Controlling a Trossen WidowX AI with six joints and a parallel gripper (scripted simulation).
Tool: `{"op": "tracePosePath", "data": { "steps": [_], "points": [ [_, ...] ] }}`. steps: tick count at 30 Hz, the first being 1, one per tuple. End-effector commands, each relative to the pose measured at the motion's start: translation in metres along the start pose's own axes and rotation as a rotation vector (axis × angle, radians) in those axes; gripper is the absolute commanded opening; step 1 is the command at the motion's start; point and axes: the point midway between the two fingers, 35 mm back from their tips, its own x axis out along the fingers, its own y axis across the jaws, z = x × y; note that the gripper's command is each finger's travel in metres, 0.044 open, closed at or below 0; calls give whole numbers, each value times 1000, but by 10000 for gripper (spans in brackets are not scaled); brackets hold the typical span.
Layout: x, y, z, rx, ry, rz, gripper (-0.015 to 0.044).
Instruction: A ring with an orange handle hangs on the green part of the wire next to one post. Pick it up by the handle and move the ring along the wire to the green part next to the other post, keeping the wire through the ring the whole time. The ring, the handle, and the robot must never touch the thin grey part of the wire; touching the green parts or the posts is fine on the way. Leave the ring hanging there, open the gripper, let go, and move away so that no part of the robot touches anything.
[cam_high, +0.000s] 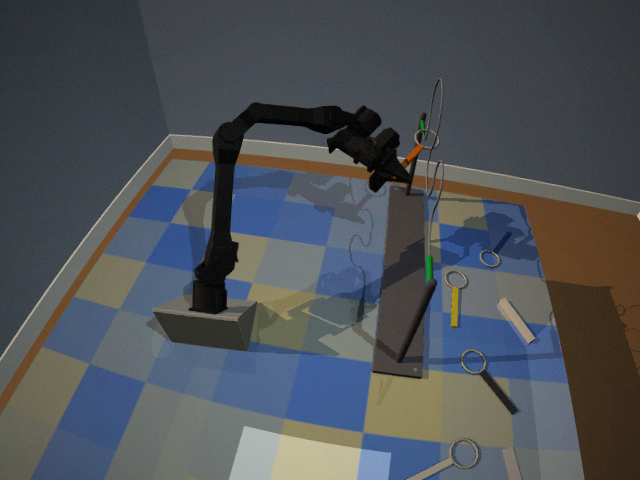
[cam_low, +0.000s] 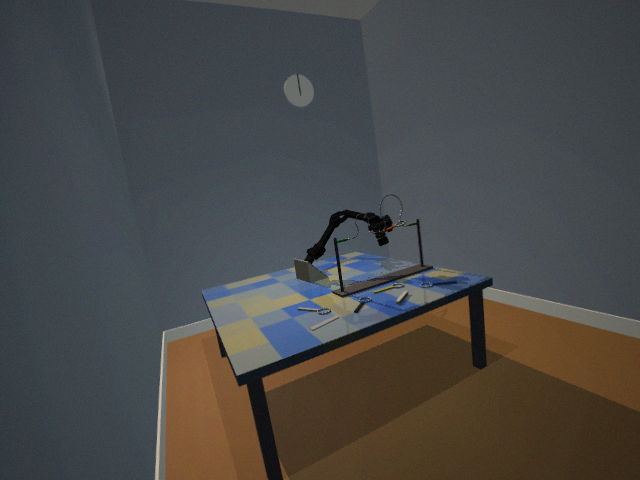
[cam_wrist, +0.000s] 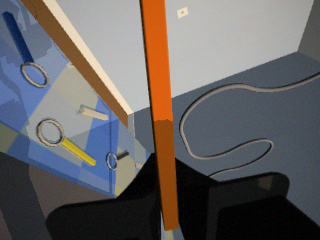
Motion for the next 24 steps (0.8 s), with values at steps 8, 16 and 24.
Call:
{"op": "tracePosePath", "data": {
  "steps": [8,16,24],
  "points": [
    [-4,-29,3,-135,-11,-87,-150],
    [-5,-45,5,-225,-13,-137,-150],
    [-7,-59,9,-310,-15,-185,-150]
  ]
}}
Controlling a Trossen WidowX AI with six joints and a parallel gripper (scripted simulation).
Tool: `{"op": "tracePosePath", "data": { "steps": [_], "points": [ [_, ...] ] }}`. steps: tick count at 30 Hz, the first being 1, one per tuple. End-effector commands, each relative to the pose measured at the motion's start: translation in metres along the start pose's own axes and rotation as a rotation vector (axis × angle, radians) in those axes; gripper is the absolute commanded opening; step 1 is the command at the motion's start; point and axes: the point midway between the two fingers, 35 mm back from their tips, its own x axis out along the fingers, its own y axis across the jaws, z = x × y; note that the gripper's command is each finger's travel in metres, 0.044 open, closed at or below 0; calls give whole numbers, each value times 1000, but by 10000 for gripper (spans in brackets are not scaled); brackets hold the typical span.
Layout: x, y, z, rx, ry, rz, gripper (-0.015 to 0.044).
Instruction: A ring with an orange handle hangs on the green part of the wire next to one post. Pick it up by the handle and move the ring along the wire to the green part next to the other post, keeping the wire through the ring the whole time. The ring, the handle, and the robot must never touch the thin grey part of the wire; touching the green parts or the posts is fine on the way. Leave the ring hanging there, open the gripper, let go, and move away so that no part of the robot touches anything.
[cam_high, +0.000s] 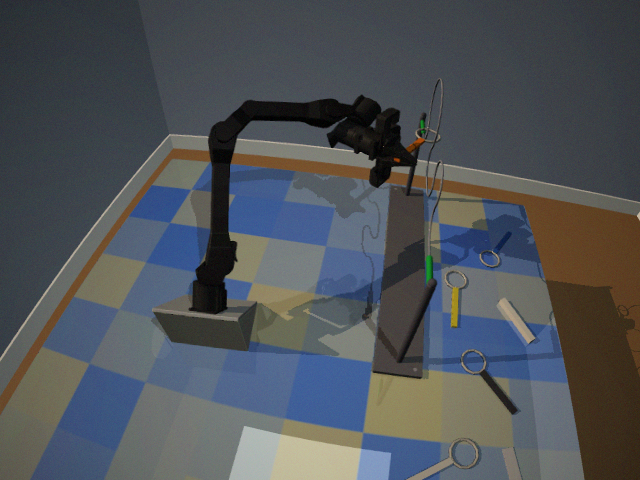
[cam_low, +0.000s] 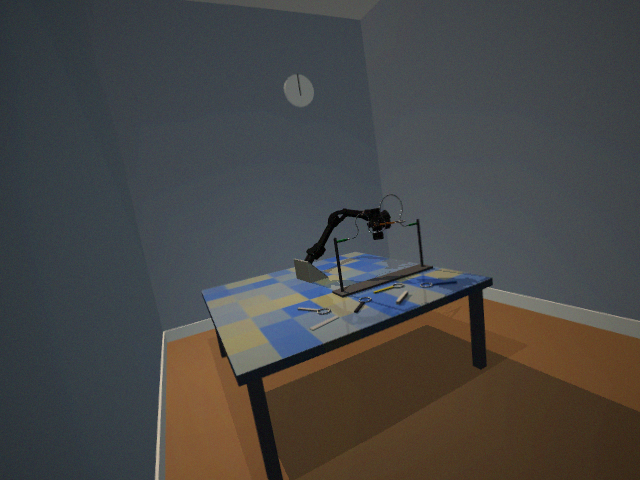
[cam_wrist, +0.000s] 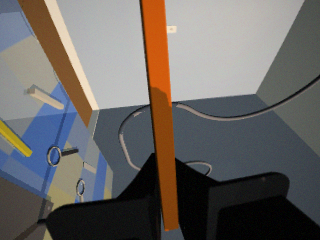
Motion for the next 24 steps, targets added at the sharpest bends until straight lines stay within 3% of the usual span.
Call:
{"op": "tracePosePath", "data": {
  "steps": [1,24],
  "points": [
    [-3,-11,0,-26,-6,-29,-150],
    [-6,-50,6,-244,-8,-149,-150]
  ]
}}
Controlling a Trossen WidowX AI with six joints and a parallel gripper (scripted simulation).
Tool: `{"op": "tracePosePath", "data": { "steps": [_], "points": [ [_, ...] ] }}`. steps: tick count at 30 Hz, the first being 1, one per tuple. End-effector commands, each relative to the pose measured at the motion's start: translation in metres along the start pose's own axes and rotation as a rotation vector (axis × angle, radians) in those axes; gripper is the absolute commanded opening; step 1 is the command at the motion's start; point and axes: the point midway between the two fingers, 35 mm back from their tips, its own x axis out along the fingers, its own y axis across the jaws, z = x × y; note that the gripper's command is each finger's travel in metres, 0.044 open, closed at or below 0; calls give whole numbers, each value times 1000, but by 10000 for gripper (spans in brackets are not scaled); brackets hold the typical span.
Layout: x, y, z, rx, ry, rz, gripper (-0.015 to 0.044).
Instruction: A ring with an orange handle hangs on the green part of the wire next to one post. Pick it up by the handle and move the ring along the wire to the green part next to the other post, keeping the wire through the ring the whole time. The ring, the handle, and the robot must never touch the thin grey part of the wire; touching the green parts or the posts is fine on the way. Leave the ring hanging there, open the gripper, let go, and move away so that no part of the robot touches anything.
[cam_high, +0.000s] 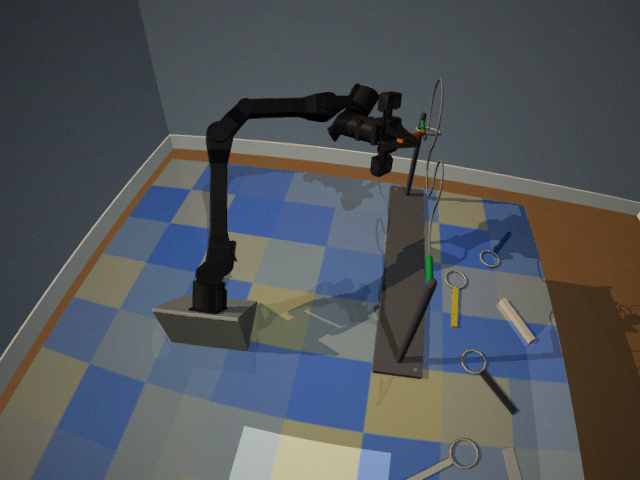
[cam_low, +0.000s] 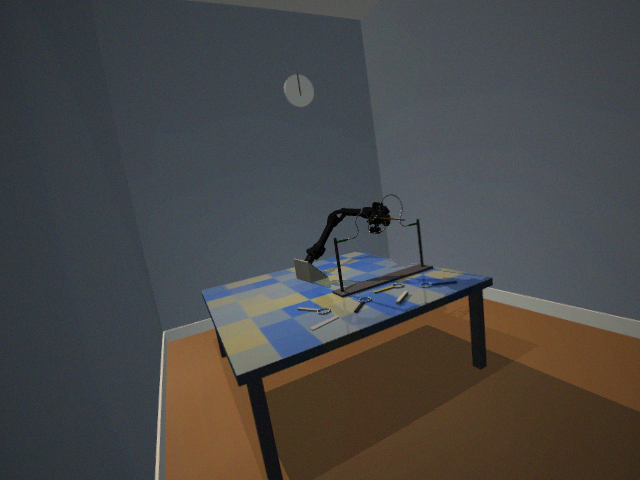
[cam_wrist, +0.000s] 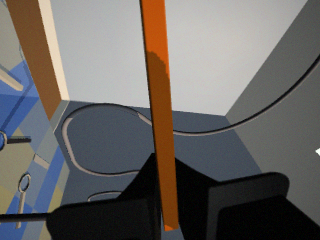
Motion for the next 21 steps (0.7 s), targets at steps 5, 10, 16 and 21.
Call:
{"op": "tracePosePath", "data": {
  "steps": [5,10,16,21],
  "points": [
    [-2,-17,-1,-56,-1,-45,-150],
    [-3,-25,0,-97,-1,-67,-150],
    [0,-34,2,-141,-26,-87,-150],
    [7,-45,5,-197,-84,-110,-150]
  ]
}}
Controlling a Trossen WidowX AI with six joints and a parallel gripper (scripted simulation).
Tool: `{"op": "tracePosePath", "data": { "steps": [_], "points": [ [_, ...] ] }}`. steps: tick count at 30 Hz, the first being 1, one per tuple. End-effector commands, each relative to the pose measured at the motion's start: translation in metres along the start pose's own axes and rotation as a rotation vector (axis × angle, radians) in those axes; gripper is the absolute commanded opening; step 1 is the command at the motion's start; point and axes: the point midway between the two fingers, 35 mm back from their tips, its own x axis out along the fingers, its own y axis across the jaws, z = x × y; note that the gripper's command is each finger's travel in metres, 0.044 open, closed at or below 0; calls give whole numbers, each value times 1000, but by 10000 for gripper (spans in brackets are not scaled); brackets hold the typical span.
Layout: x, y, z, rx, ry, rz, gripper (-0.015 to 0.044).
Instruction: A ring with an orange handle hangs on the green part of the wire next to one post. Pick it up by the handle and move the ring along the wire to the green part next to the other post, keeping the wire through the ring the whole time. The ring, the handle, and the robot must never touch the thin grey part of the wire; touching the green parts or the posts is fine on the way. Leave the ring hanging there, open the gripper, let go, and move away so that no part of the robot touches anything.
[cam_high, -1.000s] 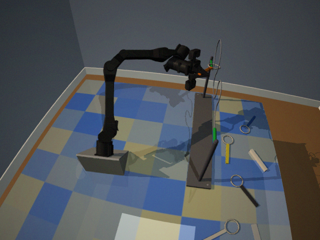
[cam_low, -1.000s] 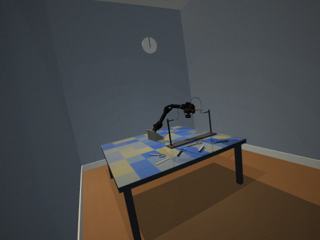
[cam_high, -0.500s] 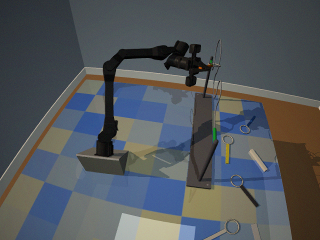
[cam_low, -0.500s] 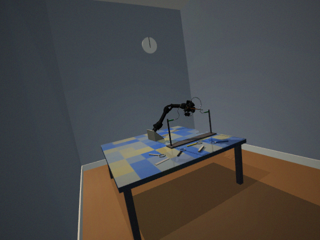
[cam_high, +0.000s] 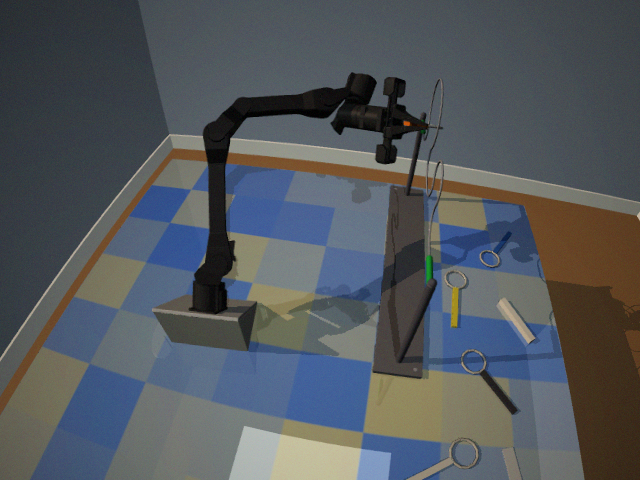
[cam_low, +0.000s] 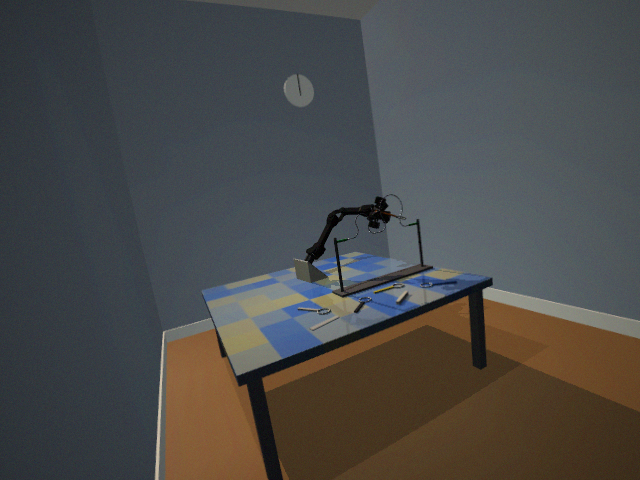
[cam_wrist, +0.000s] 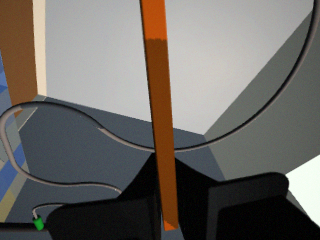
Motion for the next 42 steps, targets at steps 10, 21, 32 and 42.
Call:
{"op": "tracePosePath", "data": {
  "steps": [10,21,32,42],
  "points": [
    [0,-21,0,-55,-27,-36,-150],
    [0,-26,0,-34,-27,-25,-150],
    [0,-23,1,84,-24,32,-150],
    [-1,-19,1,194,-22,86,-150]
  ]
}}
